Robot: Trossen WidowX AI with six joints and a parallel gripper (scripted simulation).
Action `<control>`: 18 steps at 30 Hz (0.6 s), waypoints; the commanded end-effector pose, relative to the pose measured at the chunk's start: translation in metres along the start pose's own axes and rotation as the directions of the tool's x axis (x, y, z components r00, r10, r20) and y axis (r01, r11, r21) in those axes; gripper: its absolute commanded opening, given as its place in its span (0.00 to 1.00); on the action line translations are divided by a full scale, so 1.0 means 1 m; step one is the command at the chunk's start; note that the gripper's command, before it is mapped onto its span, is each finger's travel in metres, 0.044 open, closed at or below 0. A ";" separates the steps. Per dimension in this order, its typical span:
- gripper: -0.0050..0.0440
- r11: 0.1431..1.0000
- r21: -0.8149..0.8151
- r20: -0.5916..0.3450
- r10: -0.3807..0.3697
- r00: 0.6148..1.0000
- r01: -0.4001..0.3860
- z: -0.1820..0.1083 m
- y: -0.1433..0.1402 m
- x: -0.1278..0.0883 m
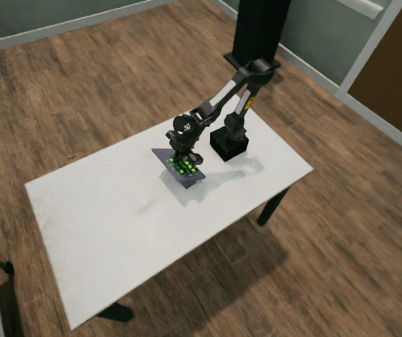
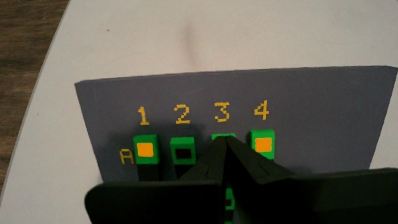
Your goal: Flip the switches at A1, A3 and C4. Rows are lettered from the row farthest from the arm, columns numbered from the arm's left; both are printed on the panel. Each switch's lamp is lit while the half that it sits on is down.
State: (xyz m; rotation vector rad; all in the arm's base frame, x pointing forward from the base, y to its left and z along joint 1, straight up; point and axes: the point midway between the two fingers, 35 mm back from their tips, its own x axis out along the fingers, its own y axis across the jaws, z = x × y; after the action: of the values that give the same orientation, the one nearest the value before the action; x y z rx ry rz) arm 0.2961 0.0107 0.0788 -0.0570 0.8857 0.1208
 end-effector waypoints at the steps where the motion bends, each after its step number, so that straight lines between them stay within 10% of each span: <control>1: 0.00 1.000 0.004 -0.003 -0.002 1.000 0.002 -0.001 0.000 0.002; 9: 0.00 1.000 0.002 0.010 -0.003 1.000 0.003 0.003 0.000 -0.001; 18: 0.00 1.000 -0.004 0.055 -0.003 0.998 0.003 0.008 -0.001 -0.066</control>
State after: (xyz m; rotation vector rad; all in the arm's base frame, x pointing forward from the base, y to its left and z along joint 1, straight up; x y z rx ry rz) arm 0.2744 0.0077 0.1033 -0.0538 0.8704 0.1169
